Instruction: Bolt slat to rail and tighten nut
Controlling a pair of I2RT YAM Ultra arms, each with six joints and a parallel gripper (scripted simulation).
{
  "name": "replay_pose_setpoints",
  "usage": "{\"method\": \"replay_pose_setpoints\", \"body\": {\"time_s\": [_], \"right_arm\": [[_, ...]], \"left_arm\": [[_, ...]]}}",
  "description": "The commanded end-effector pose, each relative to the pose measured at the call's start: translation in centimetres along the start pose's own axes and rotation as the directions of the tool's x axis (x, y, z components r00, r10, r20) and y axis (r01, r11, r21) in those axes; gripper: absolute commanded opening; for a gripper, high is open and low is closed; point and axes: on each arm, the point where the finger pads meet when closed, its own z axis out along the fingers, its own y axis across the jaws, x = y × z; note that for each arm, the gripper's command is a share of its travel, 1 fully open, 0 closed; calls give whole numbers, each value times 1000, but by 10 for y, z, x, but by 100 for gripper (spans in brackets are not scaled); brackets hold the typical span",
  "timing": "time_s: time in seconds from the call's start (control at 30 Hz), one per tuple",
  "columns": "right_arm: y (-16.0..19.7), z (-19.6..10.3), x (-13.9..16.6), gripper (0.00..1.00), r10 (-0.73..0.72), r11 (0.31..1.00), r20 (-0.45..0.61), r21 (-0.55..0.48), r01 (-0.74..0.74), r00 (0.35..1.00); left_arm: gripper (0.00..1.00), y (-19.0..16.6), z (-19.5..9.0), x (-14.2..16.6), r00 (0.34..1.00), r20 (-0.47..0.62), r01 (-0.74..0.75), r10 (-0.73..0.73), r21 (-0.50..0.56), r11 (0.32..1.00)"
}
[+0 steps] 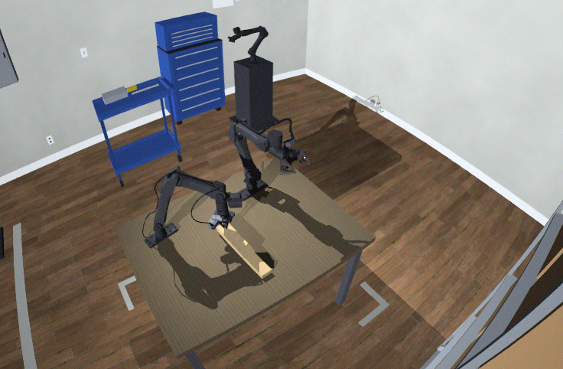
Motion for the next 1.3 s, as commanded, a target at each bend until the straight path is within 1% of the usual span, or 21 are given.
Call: {"method": "replay_pose_setpoints", "body": {"time_s": [0.0,1.27], "right_arm": [[-1,-11,2,12,-1,1000,-4,0,1,1000],[-1,-16,2,12,0,1000,-4,0,0,1000]], "left_arm": [[100,0,-5,-9,1000,26,-3,3,5,1000],[100,0,-5,-9,1000,26,-3,3,5,1000]]}}
